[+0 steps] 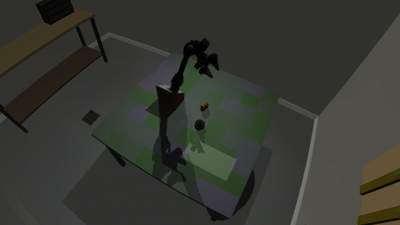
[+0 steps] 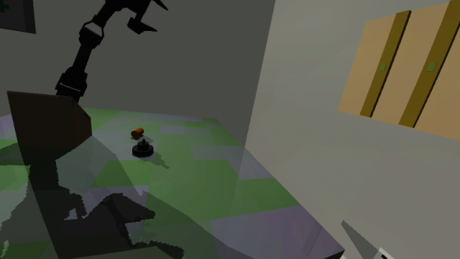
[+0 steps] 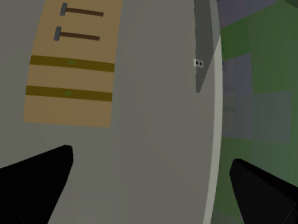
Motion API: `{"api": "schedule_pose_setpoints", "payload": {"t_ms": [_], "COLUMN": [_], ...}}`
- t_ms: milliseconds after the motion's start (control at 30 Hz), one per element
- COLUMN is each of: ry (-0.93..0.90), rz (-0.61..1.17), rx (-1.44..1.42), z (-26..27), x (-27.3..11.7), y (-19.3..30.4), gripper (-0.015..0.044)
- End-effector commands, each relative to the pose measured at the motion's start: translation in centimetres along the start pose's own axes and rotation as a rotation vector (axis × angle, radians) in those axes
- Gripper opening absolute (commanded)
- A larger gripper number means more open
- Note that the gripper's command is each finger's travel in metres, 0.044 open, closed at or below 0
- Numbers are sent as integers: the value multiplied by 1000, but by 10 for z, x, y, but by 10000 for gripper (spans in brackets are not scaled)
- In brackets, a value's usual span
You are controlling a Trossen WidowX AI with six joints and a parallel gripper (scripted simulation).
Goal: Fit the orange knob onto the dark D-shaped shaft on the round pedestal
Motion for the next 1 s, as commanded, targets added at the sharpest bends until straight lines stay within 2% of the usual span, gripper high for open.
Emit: {"api": "schedule_pose_setpoints", "payload": {"t_ms": [0, 233, 433, 667, 867, 967], "ry": [147, 379, 592, 858, 1109, 1153], "rz": [109, 242, 326, 390, 413, 413], "rx": [39, 77, 97, 108, 104, 102], "z": [-39, -106, -175, -263, -340, -353], "x": [47, 101, 128, 136, 125, 121], "y": [18, 54, 83, 110, 125, 126], "gripper": [440, 440, 440, 440, 440, 440]}}
Point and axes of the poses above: the point midway between the two fingers, 35 mm back from their tips, its own x axis out along the fingers, its own z axis across the jaws, y = z × x, the point moved 9 cm from there along -x, back along the fingers, and after that the axes turned 6 degrees about -x, right-handed, at the moved point
